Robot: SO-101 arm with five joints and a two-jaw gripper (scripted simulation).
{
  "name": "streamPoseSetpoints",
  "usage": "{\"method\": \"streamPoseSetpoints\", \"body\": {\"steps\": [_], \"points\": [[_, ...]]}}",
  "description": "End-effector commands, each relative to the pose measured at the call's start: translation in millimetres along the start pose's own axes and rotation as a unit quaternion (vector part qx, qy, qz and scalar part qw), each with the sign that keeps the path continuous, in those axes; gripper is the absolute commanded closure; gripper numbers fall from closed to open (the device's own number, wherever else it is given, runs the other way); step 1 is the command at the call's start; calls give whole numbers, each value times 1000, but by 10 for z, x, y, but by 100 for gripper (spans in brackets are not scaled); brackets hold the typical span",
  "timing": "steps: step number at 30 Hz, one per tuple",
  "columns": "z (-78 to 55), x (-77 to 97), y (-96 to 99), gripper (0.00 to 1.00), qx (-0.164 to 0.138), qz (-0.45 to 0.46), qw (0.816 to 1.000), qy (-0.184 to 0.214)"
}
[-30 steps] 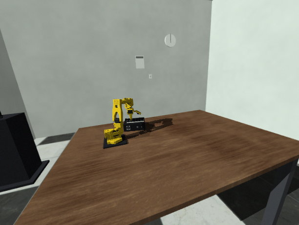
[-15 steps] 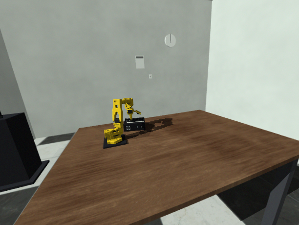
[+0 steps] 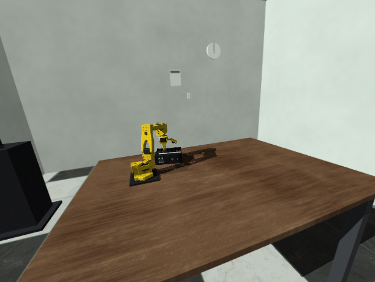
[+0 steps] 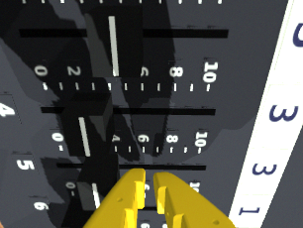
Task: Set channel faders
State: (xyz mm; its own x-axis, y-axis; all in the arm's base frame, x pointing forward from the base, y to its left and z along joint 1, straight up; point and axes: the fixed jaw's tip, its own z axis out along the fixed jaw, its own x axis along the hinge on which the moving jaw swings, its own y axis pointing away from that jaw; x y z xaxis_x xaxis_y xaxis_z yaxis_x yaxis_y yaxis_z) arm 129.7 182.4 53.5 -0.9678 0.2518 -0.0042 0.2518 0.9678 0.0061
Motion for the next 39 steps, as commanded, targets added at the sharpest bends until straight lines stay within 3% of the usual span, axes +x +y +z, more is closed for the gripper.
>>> {"method": "streamPoseSetpoints", "body": {"steps": [1,39], "points": [[9,29,21,100,3,-4,1000,2],[10,31,-70,100,3,-1,1000,2]]}}
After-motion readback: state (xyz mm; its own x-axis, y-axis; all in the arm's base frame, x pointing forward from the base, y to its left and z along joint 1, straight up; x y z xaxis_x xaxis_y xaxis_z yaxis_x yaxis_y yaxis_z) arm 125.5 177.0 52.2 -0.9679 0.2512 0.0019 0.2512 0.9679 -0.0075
